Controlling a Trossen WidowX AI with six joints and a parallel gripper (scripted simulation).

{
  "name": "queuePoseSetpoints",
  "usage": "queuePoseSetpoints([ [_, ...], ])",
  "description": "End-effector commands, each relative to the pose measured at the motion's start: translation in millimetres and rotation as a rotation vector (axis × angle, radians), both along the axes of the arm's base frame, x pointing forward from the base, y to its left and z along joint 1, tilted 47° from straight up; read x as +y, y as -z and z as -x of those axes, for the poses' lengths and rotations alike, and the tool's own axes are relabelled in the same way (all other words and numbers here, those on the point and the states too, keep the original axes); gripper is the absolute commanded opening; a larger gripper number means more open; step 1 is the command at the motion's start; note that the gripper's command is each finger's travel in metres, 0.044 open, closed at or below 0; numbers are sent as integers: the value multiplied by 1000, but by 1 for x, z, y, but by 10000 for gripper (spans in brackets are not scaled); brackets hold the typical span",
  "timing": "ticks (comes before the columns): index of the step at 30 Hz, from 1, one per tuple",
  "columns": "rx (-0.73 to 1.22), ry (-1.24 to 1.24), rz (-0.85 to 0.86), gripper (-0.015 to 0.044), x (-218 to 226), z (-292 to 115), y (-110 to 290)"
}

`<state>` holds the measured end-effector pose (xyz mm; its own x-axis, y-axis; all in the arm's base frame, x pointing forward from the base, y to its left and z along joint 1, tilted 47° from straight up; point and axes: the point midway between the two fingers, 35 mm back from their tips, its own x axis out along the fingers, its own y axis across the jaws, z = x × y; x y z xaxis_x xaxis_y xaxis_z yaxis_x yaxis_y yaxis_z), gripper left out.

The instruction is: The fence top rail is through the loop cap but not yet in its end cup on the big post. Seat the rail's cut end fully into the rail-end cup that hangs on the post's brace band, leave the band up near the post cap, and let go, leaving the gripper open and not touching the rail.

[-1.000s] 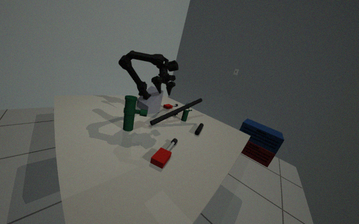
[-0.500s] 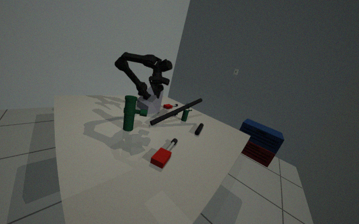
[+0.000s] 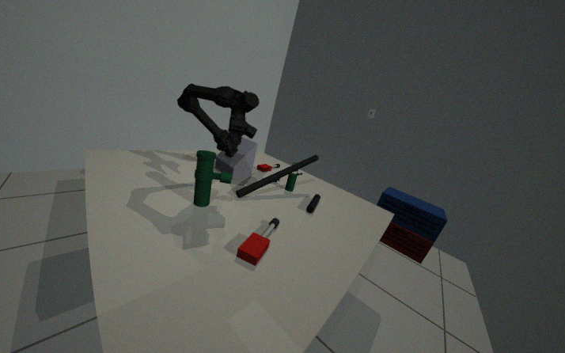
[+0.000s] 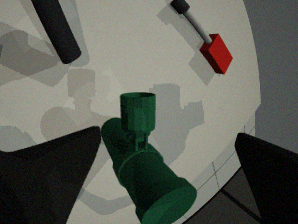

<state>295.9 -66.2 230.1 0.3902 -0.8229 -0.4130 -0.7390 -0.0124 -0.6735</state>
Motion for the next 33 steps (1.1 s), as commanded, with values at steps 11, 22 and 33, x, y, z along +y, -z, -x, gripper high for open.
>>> queuePoseSetpoints([
  [11, 5, -3, 10, 440, -46, 4, 39],
  [22, 6, -1, 5, 440, -58, -4, 46],
  [33, 5, 0, 3, 440, -72, -12, 53],
])
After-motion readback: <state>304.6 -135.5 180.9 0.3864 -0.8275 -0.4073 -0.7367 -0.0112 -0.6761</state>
